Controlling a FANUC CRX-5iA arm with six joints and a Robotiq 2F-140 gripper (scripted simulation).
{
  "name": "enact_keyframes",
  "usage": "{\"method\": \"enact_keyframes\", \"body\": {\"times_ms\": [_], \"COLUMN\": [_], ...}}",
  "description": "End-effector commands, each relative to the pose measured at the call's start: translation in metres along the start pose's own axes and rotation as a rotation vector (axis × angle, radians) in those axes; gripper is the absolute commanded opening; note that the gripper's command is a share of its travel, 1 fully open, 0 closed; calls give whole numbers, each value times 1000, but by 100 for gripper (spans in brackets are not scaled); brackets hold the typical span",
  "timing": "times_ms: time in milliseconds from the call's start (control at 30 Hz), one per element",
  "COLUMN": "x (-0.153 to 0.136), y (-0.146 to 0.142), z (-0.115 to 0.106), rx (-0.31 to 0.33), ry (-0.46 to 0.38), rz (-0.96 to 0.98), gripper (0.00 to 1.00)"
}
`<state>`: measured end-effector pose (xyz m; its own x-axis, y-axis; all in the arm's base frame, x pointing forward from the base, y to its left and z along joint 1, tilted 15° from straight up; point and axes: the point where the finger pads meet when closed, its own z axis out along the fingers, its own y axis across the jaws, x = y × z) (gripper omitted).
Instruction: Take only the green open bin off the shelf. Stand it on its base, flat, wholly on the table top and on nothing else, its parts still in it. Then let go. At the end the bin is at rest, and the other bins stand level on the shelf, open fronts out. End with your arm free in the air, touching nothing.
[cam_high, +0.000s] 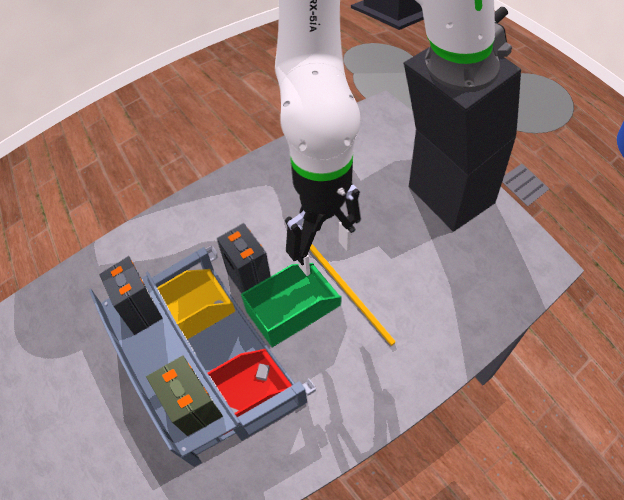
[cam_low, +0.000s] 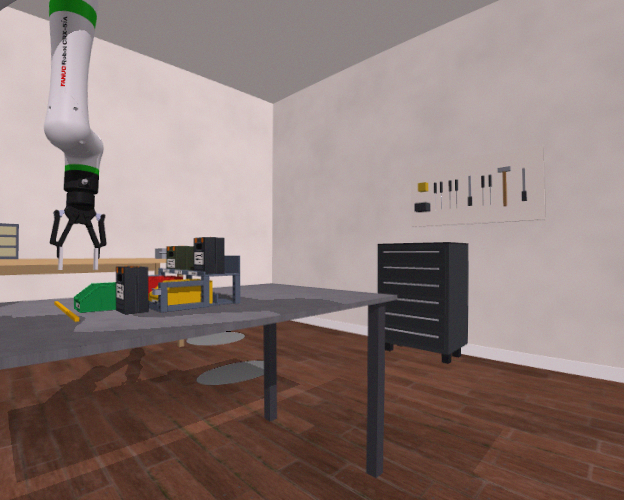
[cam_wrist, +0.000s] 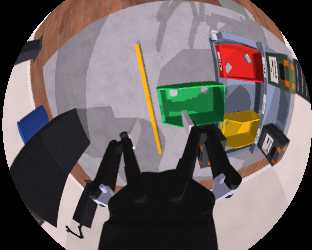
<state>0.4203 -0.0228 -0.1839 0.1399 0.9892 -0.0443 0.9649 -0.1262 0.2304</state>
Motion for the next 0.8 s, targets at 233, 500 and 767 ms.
{"method": "enact_keyframes", "body": {"times_ms": [233,500,767], "x": [0,0,0], "y": [0,0,0], "z": [0,0,0], "rx": [-11,-26,-5], "ry": [17,43,9], "rz": [0,0,0], "gripper": [57,57,57]}}
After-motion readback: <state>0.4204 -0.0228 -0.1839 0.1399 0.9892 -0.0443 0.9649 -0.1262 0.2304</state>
